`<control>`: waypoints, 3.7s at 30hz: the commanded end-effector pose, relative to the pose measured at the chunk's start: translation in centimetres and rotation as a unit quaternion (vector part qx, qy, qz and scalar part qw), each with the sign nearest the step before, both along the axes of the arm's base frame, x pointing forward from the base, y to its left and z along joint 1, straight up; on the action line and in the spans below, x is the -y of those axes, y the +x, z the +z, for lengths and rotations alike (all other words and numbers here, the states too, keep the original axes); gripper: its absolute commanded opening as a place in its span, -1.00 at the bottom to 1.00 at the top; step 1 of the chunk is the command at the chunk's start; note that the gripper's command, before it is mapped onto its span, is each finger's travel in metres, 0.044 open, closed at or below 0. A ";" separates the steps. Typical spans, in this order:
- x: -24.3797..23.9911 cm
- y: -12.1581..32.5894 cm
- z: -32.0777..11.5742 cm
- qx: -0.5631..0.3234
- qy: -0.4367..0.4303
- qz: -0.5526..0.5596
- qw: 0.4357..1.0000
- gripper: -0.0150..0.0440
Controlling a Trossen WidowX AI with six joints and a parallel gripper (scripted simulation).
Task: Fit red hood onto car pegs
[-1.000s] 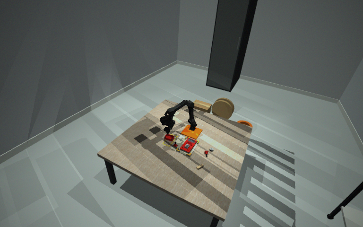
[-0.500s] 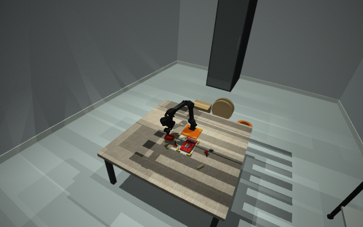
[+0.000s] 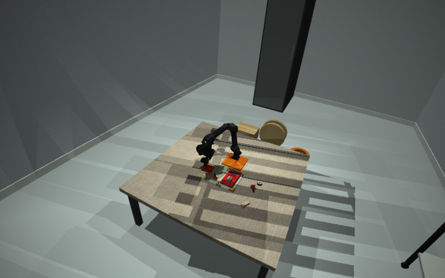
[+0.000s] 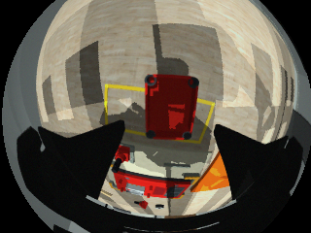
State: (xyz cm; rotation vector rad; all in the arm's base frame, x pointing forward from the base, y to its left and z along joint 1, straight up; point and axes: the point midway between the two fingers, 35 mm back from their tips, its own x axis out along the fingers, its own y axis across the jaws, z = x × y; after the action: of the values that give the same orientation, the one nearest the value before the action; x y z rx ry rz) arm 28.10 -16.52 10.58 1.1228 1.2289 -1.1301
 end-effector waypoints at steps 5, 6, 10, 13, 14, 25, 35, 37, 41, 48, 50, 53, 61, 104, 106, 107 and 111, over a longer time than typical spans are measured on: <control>0.0 0.0 -0.6 0.001 0.002 0.002 1.000 1.00; 0.0 0.0 -0.7 0.001 0.002 0.002 1.000 1.00; 0.0 0.0 -0.9 0.001 0.002 0.002 1.000 1.00; 0.0 0.0 -1.1 0.001 0.002 0.002 1.000 1.00; 0.0 0.0 -1.2 0.001 0.002 0.002 1.000 1.00; 0.0 0.0 -1.9 0.001 0.002 0.002 1.000 1.00; 0.0 0.0 -2.6 0.001 0.002 0.002 1.000 1.00; 0.1 -0.1 -2.7 0.001 0.002 0.002 1.000 1.00; 0.1 -0.1 -3.0 0.001 0.002 0.002 1.000 1.00; 0.0 -0.1 -3.4 0.001 0.002 0.002 1.000 1.00; 0.0 -0.1 -3.6 0.001 0.002 0.002 1.000 1.00; 0.0 -0.2 -3.8 0.001 0.002 0.002 1.000 1.00; 0.0 -0.2 -4.1 0.001 0.002 0.002 1.000 1.00; 0.1 -0.2 -5.9 -0.001 0.000 0.000 1.000 0.71; 0.1 -0.2 -5.9 -0.001 0.000 0.000 1.000 0.67; 0.1 -0.2 -5.9 -0.001 0.000 0.000 1.000 0.64; 0.1 -0.2 -5.9 -0.001 0.000 0.000 1.000 0.55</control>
State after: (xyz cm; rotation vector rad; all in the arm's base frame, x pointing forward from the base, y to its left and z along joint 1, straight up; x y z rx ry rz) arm 27.88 -16.60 4.65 1.1232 1.2316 -1.1309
